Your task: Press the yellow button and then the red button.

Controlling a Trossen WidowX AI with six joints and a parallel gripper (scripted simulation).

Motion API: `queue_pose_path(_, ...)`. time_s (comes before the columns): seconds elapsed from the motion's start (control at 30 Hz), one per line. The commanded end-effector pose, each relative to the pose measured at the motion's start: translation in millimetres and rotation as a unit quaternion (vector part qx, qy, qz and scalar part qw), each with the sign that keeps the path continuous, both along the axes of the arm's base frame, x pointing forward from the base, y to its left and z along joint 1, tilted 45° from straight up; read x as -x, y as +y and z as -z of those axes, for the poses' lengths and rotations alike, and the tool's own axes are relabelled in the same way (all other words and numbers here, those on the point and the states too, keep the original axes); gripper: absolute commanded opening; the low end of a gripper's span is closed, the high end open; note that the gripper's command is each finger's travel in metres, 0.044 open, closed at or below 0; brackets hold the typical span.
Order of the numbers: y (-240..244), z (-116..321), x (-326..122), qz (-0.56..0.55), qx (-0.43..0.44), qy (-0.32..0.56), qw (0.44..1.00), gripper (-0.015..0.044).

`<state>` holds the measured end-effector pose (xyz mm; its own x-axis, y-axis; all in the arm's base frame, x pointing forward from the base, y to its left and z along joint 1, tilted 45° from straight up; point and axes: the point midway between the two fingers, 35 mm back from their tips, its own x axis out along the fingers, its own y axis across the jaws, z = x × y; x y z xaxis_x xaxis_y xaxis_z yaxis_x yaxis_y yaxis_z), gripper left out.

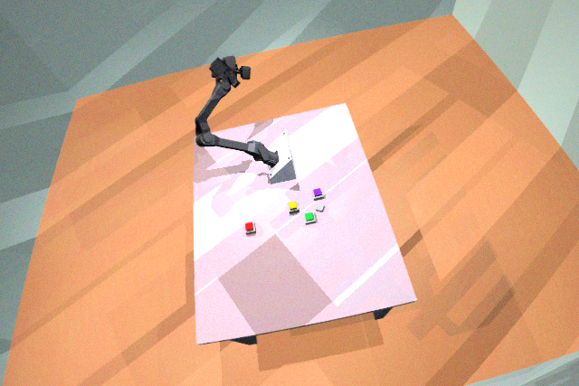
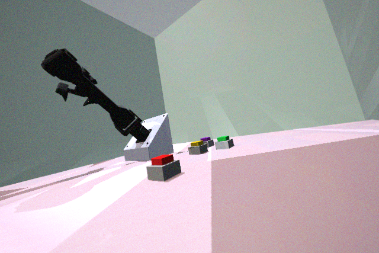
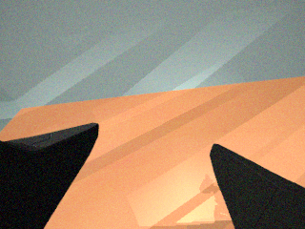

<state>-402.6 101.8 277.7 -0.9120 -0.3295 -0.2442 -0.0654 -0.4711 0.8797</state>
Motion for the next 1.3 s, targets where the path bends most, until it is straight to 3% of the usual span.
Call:
queue_pose_path(0.0, 3, 2, -1, 0.006, 0.004, -0.004, 1.0, 0.04)
queue_pose_path(0.3, 166, 90, -79, 0.297, 0.078, -0.168, 0.937, 0.04)
queue_pose_path(0.5, 243, 151, -188, 0.468, 0.125, -0.282, 0.828, 0.04)
queue_pose_path(0.67, 267, 195, -297, 0.575, 0.177, -0.374, 0.706, 0.04)
queue_pose_path(0.93, 221, 248, -475, 0.661, 0.287, -0.512, 0.468, 0.04)
queue_pose_path(1.1, 150, 263, -560, 0.651, 0.368, -0.582, 0.321, 0.04)
queue_pose_path(1.27, 62, 265, -615, 0.596, 0.453, -0.634, 0.194, 0.04)
